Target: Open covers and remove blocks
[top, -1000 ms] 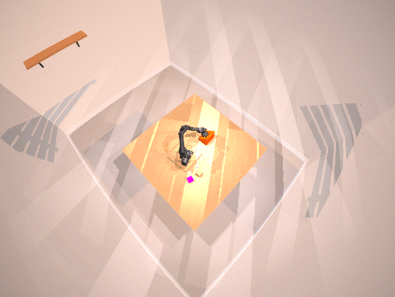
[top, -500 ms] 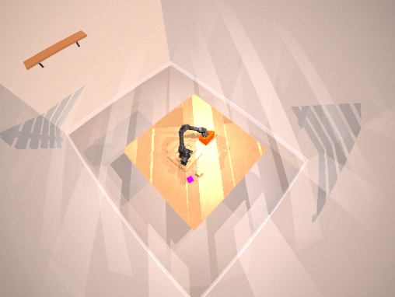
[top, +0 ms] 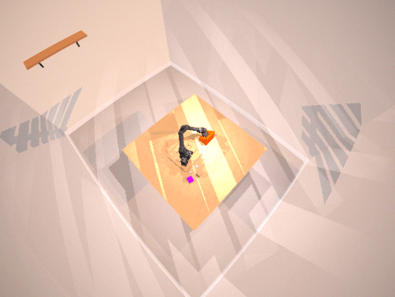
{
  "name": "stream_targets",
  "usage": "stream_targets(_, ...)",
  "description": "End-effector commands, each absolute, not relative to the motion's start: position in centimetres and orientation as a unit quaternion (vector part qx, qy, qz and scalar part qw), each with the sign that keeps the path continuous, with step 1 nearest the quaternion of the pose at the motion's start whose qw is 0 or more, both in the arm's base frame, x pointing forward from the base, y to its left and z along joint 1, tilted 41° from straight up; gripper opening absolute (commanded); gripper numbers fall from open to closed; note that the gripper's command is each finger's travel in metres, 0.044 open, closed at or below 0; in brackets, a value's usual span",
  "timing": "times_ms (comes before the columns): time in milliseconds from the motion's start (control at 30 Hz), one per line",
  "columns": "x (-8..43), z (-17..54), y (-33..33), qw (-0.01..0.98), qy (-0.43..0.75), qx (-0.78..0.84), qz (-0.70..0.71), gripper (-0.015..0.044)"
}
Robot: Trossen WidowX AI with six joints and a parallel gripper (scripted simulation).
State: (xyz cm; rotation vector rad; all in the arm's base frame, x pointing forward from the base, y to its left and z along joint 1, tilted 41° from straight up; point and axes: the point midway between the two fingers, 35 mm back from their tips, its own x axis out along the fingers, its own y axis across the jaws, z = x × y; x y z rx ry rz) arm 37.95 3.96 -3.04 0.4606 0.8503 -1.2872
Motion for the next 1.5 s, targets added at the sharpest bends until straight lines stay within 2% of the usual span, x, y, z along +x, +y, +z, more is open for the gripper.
stream_targets(0, 37.9, -3.2, 3.8, 0.694, 0.380, 0.202, -0.577, 0.0144)
stream_targets(1467, 38.0, -4.8, 2.4, 0.694, 0.380, 0.202, -0.577, 0.0144)
